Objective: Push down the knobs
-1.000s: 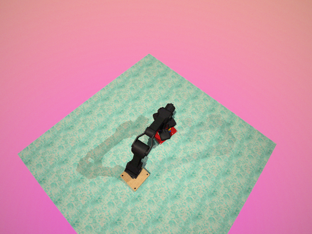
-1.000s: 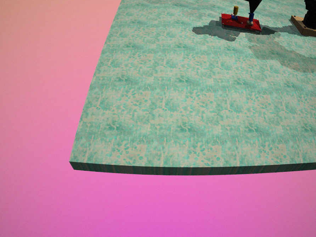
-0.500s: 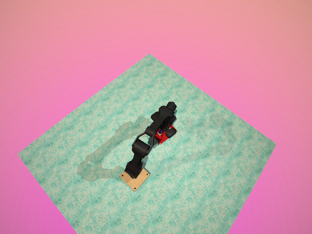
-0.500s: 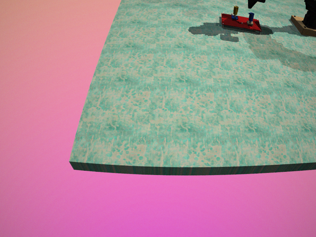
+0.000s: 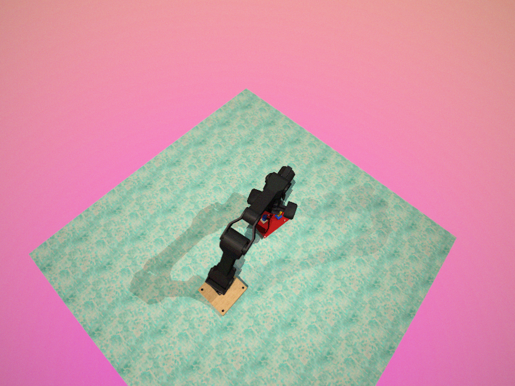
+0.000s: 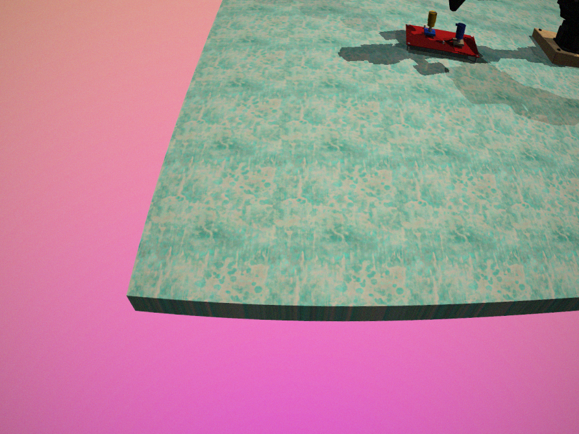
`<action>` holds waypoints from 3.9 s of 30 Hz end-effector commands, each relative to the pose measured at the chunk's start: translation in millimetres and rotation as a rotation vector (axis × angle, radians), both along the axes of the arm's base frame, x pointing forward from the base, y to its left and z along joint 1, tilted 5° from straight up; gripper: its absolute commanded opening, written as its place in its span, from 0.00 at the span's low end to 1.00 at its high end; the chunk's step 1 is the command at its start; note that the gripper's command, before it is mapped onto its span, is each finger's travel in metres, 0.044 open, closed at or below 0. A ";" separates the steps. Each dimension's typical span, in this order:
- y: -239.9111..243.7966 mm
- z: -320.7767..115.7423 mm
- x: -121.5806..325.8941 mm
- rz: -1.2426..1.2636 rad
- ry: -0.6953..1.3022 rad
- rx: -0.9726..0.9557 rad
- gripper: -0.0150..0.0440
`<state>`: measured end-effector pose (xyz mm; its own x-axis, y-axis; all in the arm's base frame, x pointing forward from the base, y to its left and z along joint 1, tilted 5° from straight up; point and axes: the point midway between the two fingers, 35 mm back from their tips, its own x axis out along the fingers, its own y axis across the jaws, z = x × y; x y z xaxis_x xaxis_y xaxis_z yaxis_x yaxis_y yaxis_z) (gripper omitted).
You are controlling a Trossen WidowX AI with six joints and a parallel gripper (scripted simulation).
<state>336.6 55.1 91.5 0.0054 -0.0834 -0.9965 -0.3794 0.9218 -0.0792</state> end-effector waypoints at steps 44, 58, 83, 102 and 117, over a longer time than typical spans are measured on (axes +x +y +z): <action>-14.9 19.2 27.8 1.608 0.135 0.015 0.25; -19.9 24.8 34.9 2.091 0.166 0.021 0.25; -23.4 -1.9 36.8 2.246 0.175 0.023 0.25; -24.2 -14.1 36.4 2.246 0.175 0.023 0.25; -24.4 -18.1 36.4 2.246 0.175 0.023 0.25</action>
<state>373.1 30.0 75.0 -0.0141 -0.0679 -0.9976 -0.4846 -0.8722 0.0662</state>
